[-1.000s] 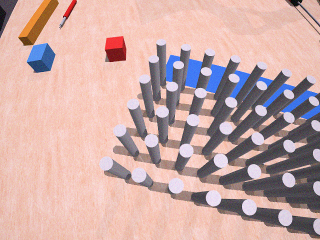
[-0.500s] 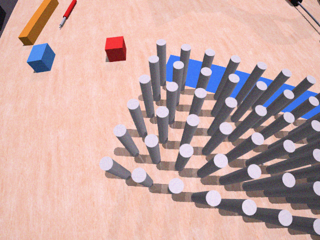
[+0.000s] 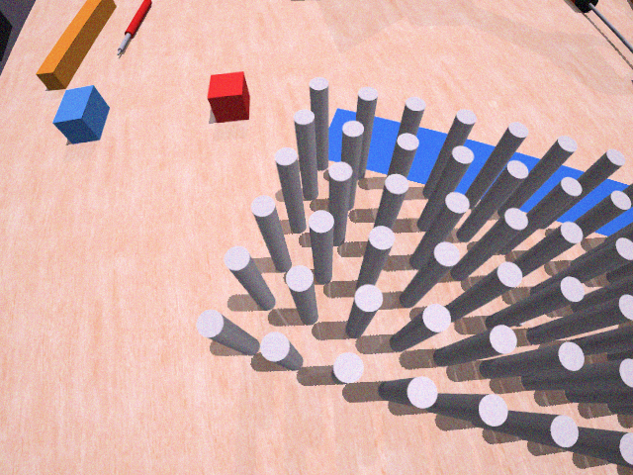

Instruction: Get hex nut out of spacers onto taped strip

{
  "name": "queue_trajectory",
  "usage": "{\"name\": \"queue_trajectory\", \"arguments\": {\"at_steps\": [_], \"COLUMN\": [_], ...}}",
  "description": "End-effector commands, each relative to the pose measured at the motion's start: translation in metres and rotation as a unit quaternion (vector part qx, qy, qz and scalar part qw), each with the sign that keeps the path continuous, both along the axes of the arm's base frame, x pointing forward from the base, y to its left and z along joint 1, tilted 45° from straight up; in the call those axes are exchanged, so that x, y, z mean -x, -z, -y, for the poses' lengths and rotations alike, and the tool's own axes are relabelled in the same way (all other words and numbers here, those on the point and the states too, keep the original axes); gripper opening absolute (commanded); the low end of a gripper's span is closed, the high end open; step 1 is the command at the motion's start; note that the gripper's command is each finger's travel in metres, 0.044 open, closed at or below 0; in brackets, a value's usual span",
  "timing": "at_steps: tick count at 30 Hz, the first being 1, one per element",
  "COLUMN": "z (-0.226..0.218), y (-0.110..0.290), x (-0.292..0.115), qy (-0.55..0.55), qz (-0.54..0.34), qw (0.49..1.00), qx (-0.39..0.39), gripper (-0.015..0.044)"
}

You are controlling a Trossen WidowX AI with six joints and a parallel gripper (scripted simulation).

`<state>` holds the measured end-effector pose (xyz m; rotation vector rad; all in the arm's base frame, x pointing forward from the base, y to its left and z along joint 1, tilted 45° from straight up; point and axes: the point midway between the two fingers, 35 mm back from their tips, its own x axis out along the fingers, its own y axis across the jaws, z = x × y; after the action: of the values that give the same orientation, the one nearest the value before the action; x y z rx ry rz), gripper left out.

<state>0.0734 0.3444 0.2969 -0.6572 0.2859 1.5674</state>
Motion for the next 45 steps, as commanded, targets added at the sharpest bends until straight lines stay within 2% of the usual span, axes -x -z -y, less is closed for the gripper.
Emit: {"name": "queue_trajectory", "arguments": {"at_steps": [1,11,22,33,45], "z": [0.0012,0.0011,0.0010,0.0009,0.0010], "y": [-0.0035,-0.0027,-0.0018,-0.0009,0.0001], "x": [0.0013,0.0031,0.0050,0.0070,0.0092], "qy": [-0.032,-0.124,-0.219,-0.304,-0.384], "qz": [0.053,0.196,0.348,0.488,0.621], "qw": [0.998,0.973,0.912,0.818,0.683], "qx": [-0.007,-0.008,-0.008,-0.006,-0.001], "gripper": [0.0000,0.0000,0.0000,0.0000,0.0000]}}
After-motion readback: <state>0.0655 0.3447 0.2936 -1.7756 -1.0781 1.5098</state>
